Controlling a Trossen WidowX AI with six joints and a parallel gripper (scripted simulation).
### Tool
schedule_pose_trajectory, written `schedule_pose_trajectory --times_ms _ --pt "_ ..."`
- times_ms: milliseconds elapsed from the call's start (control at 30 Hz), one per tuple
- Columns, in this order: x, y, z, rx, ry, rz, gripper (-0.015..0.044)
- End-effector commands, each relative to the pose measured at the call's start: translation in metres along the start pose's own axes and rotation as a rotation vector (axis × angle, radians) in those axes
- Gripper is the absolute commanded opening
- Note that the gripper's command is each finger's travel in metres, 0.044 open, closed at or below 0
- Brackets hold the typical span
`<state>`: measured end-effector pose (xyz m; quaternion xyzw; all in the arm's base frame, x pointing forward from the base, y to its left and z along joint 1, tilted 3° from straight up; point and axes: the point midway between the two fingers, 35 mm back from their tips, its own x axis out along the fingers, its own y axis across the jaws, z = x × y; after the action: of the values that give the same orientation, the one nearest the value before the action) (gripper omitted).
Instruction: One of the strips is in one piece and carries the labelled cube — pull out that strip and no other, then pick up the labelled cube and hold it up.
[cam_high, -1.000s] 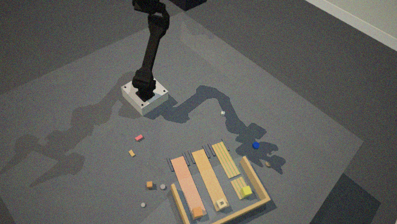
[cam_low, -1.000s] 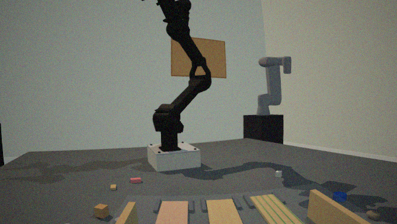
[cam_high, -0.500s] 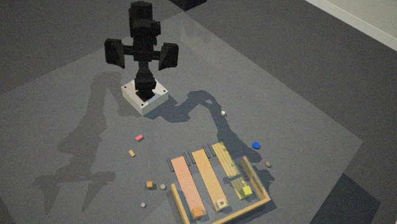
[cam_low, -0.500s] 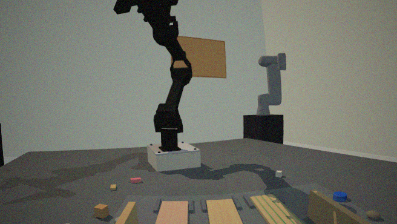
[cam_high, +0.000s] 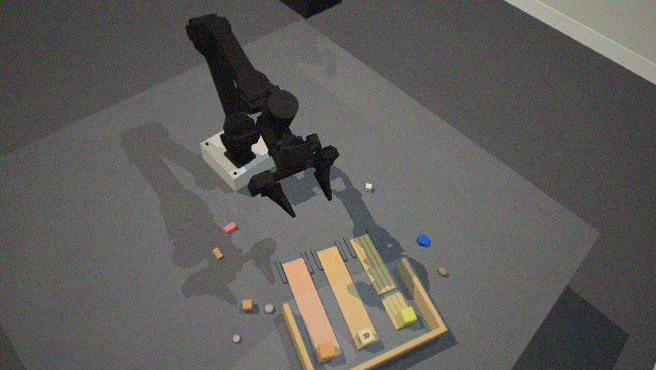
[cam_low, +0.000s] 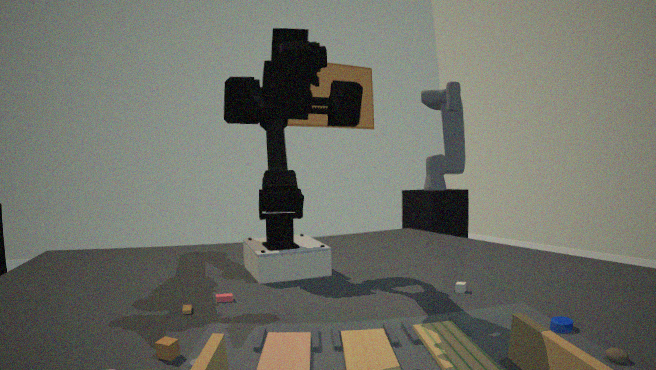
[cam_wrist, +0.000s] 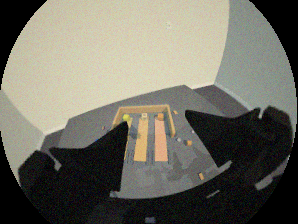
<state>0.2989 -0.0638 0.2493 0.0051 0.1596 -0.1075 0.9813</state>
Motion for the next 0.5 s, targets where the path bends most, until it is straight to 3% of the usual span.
schedule_pose_trajectory --times_ms 0,467 --pt "0.0095 0.0344 -0.0607 -0.027 0.190 0.114 0.0400" --pt "0.0097 0.0396 -0.0702 -0.034 0.220 0.131 0.0400"
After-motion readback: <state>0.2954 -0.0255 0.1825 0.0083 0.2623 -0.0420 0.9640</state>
